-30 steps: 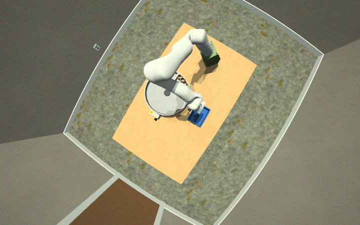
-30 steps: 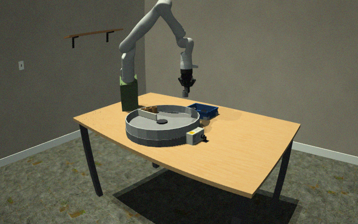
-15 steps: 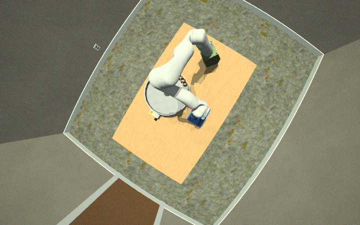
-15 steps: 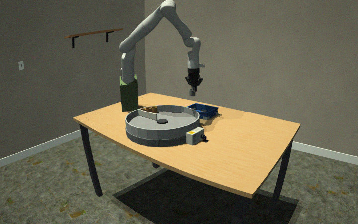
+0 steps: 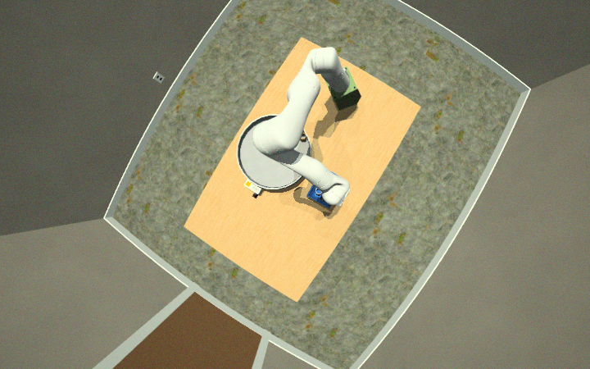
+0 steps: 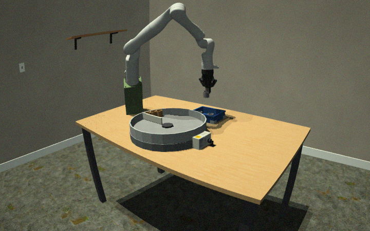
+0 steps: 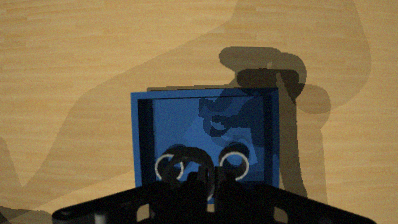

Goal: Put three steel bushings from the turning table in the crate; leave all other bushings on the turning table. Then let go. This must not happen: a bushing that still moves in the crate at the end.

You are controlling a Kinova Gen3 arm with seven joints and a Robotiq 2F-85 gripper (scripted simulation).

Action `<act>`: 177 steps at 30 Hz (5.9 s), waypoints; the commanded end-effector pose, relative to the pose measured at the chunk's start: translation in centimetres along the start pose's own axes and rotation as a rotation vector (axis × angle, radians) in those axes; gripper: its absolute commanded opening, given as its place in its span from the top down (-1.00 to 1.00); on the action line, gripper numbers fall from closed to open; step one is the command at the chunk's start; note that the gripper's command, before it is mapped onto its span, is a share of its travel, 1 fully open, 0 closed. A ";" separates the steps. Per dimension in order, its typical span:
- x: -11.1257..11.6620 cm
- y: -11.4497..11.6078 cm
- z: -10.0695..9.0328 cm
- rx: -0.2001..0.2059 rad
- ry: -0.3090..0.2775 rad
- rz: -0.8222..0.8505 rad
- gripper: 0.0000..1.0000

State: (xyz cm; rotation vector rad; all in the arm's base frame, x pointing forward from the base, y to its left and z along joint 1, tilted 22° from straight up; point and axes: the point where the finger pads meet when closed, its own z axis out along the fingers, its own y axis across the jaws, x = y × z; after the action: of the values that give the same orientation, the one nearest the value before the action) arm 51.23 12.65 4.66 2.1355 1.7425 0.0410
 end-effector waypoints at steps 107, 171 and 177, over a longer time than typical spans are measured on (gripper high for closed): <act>0.5 -0.4 10.4 0.006 0.001 -0.008 1.00; 0.5 -0.4 13.3 0.007 0.000 -0.009 1.00; 0.5 -0.4 13.3 0.007 0.000 -0.009 0.61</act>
State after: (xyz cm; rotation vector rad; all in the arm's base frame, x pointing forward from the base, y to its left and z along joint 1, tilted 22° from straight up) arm 54.34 9.48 -7.99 2.1335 1.7541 0.0303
